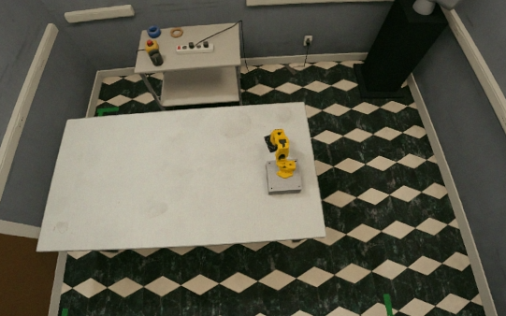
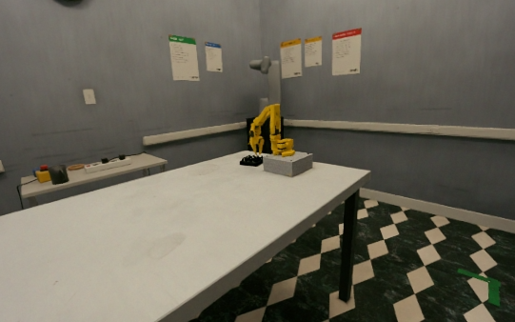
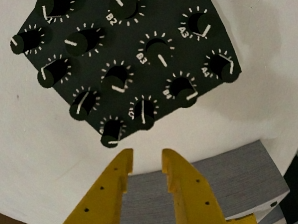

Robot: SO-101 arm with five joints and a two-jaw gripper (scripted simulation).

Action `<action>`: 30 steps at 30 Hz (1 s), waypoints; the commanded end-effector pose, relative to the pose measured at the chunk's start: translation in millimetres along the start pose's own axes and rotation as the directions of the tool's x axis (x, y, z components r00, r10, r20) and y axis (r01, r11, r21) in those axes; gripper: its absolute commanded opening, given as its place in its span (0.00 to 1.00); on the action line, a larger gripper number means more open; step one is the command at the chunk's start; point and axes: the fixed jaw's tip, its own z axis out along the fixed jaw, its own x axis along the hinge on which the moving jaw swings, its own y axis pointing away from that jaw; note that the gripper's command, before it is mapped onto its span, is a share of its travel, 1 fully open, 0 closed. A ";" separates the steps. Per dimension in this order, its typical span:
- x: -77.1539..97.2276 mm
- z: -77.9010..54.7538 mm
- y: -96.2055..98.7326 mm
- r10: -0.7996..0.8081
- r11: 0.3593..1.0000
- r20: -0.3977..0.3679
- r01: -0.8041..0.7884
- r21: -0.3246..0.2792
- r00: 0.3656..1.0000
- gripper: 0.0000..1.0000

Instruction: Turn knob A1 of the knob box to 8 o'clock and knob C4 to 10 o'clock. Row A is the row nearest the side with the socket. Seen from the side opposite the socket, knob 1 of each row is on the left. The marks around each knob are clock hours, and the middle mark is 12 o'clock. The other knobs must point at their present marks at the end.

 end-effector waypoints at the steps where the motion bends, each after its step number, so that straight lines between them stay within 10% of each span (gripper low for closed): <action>1: -3.4 -6.0 2.0 -0.001 1.000 0.021 0.001 -0.011 1.000 0.08; 30: -12.0 -8.1 6.0 -0.001 1.000 0.021 0.001 -0.011 1.000 0.08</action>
